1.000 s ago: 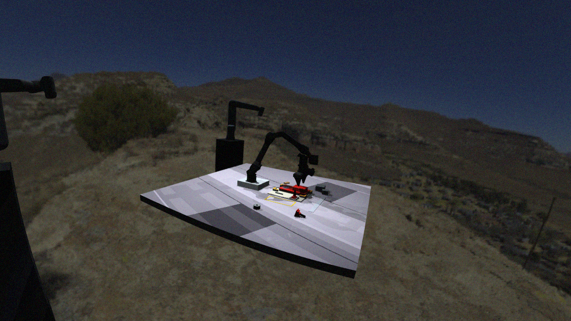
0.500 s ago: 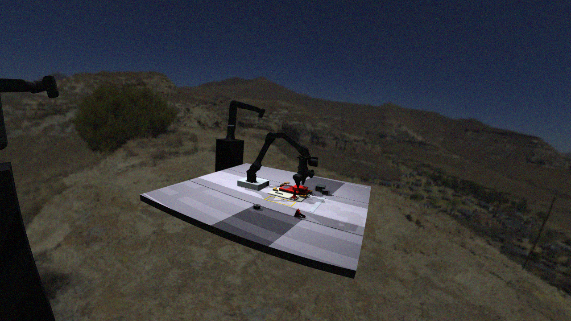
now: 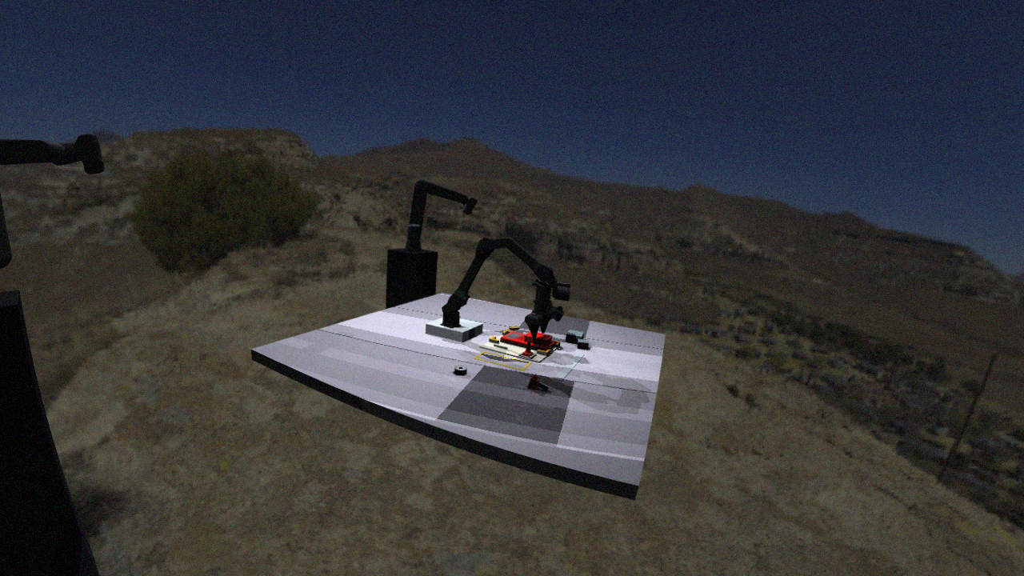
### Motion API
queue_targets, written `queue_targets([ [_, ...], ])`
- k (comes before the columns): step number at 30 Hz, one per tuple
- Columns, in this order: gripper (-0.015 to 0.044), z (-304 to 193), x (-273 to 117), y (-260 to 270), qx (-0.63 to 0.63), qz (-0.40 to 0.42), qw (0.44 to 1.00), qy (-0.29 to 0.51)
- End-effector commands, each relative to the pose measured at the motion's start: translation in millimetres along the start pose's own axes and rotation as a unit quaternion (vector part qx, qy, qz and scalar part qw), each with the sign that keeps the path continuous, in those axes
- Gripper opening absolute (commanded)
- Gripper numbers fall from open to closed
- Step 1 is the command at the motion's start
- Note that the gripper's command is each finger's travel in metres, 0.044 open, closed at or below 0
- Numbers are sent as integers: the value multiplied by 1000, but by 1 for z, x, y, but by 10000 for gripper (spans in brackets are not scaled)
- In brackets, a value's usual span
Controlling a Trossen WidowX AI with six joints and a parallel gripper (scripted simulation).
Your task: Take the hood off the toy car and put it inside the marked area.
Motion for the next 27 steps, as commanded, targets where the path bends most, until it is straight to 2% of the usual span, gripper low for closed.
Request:
queue_targets([
  [1,440,-1,3,0,2,-2,1000,1],
  [25,440,-1,15,-1,2,-2,1000,1],
  [27,387,0,12,0,0,0,1000,0],
])
Point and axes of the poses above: the point midway between the two fingers, 35 mm back from their tips, its own x axis out along the fingers, its own y axis across the jaws, z = x × y, the point moved 3 cm from there along -x, back along the fingers
